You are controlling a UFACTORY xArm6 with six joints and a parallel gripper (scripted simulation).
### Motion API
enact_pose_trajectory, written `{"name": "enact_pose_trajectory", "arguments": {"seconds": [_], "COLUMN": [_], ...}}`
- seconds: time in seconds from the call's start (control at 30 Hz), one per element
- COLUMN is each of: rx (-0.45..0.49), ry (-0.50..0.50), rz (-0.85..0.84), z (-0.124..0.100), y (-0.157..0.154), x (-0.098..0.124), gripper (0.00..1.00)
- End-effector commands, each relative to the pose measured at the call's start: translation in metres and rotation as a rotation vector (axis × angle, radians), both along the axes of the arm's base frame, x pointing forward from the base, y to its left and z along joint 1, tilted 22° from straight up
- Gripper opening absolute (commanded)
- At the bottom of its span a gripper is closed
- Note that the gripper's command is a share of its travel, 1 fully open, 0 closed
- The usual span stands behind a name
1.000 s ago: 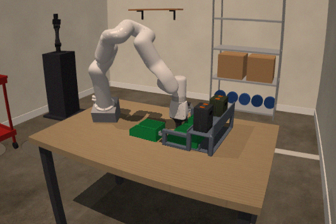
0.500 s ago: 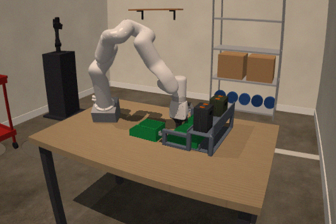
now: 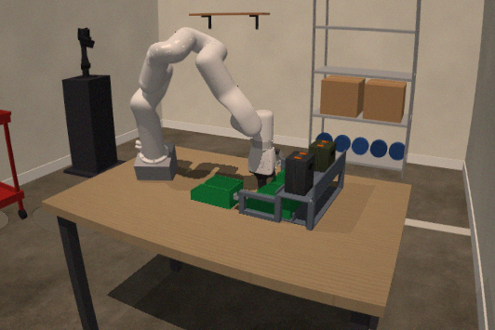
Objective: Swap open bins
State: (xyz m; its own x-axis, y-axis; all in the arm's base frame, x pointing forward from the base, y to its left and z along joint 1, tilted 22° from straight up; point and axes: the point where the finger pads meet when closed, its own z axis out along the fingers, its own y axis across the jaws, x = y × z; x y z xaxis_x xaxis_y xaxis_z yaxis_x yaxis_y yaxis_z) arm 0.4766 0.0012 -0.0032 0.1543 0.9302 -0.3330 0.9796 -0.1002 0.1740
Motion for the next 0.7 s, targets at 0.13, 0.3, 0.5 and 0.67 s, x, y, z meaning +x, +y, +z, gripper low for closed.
{"name": "enact_pose_trajectory", "arguments": {"seconds": [0.13, 0.3, 0.5, 0.67], "rx": [0.001, 0.001, 0.001, 0.001], "ry": [-0.004, -0.004, -0.004, -0.004], "rz": [0.001, 0.001, 0.001, 0.001], "z": [0.009, 0.011, 0.012, 0.019], "y": [0.005, 0.006, 0.007, 0.01], "x": [-0.01, -0.013, -0.015, -0.016], "gripper": [0.0, 0.0, 0.0, 0.0]}}
